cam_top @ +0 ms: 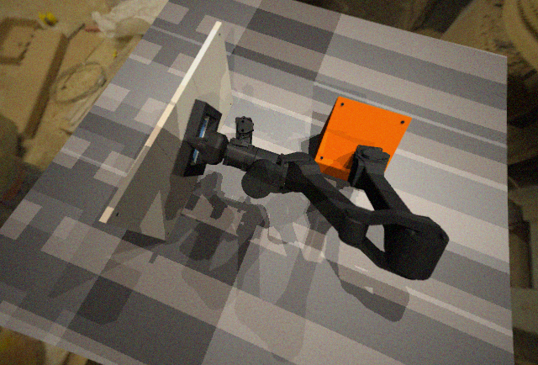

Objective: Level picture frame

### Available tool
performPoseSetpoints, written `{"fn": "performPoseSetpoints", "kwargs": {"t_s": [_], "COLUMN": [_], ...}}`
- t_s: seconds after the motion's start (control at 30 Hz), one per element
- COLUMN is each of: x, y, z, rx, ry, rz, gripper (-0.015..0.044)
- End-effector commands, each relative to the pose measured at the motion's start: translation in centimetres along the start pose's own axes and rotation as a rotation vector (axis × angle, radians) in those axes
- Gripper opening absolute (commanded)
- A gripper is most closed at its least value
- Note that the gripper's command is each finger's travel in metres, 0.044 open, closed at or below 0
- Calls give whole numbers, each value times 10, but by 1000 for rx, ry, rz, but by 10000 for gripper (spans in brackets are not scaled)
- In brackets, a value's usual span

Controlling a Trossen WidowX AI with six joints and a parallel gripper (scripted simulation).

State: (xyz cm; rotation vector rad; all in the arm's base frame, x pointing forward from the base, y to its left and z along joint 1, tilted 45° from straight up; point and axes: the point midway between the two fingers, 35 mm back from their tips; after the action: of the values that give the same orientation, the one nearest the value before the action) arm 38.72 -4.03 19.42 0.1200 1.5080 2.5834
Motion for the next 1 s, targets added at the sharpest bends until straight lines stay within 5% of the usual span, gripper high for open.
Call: {"fn": "performPoseSetpoints", "kwargs": {"t_s": [0.0,0.97], "x": [0,0], "y": [2,-1], "z": [-3,-3], "rx": [2,2], "ry": [-7,-7], "rz": [-10,-10], "gripper": [0,0]}}
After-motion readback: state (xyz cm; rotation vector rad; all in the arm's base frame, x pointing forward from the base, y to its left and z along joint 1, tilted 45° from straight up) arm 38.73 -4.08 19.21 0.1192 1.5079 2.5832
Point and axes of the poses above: the point midway between the two fingers, 35 mm back from their tips, its own x axis back along the fingers, its own y axis across the jaws, z = x × y, and after that the axes turned 7 degrees about -x, right-handed
